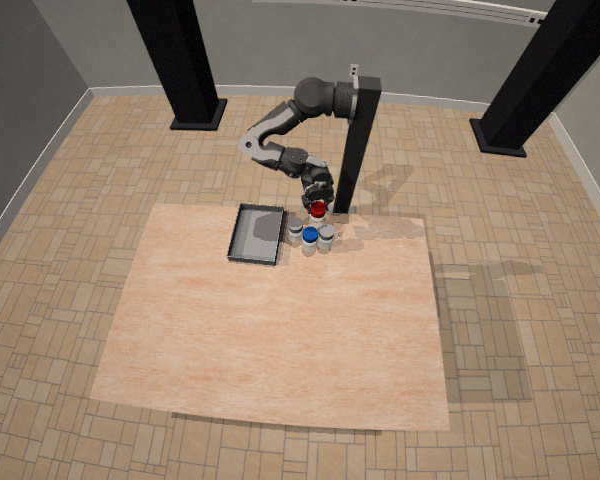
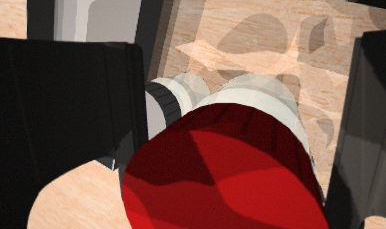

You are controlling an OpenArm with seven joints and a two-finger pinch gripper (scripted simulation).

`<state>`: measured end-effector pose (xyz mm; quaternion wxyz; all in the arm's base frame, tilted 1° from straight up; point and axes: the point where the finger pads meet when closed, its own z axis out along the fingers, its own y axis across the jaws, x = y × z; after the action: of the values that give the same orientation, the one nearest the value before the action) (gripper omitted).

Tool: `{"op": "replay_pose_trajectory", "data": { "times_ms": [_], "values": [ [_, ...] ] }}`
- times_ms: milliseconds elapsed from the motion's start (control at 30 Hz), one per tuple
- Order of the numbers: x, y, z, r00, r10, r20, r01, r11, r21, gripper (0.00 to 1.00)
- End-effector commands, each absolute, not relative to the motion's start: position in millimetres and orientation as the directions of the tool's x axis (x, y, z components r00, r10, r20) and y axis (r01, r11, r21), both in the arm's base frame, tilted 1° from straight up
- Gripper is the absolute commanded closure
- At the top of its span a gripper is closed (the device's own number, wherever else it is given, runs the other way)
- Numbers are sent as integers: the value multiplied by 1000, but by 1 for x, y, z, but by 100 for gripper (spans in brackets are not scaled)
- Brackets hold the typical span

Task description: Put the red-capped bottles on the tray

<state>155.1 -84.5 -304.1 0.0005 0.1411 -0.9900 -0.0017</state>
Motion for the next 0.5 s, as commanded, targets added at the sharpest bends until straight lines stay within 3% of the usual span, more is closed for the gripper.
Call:
{"op": "replay_pose_trajectory", "data": {
  "times_ms": [0, 467],
  "values": [
    [156, -86, -299, -963, -270, 1, -270, 963, -4, 100],
    [156, -86, -280, -963, -270, 1, -270, 963, -3, 100]
  ]
}}
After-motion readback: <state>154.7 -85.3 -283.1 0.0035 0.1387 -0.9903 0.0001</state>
